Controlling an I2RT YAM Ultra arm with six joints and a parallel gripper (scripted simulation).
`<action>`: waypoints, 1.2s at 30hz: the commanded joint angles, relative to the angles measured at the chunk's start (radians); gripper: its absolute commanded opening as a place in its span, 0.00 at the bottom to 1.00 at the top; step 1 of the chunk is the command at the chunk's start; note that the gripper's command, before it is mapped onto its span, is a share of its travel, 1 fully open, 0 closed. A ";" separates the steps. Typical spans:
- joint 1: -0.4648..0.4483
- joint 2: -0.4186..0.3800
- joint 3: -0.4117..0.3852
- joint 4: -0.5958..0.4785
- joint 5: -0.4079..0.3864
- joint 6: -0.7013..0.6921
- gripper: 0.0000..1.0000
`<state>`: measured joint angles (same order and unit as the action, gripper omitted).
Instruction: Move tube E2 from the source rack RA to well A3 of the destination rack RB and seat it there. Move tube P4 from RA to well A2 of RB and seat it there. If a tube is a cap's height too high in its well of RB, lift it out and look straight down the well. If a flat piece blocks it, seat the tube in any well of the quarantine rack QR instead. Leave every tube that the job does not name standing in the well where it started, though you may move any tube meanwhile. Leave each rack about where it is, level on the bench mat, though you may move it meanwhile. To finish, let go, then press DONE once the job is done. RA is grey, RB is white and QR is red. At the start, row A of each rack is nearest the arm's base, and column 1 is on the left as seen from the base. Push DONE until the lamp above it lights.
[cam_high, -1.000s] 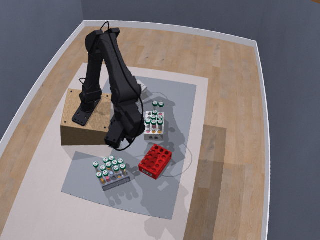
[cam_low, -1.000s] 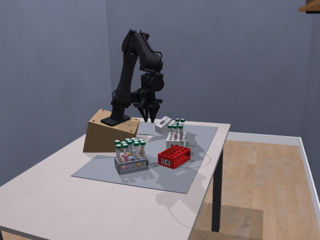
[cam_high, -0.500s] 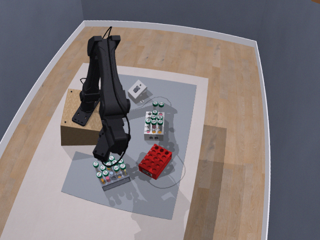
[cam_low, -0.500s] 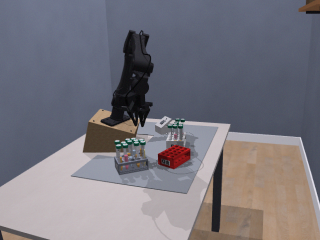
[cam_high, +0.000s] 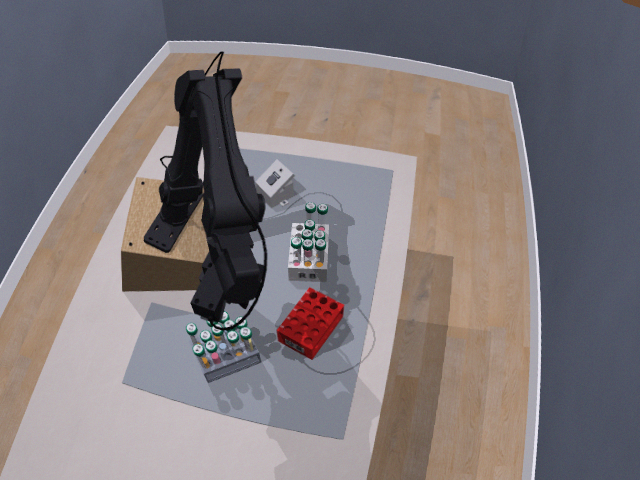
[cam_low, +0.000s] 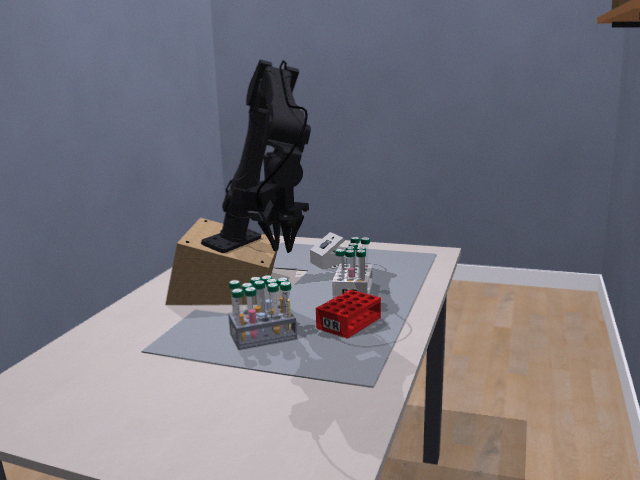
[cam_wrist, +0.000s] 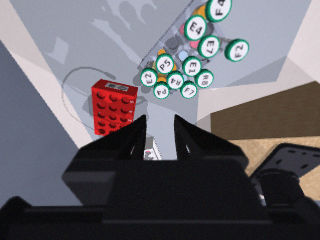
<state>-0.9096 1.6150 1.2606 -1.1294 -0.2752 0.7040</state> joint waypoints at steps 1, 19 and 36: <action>0.011 -0.026 -0.031 0.028 -0.001 0.013 0.30; 0.041 0.037 -0.128 0.161 0.011 0.045 0.30; 0.053 0.054 -0.161 0.247 0.013 0.063 0.30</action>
<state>-0.8585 1.6676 1.0992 -0.9016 -0.2752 0.7593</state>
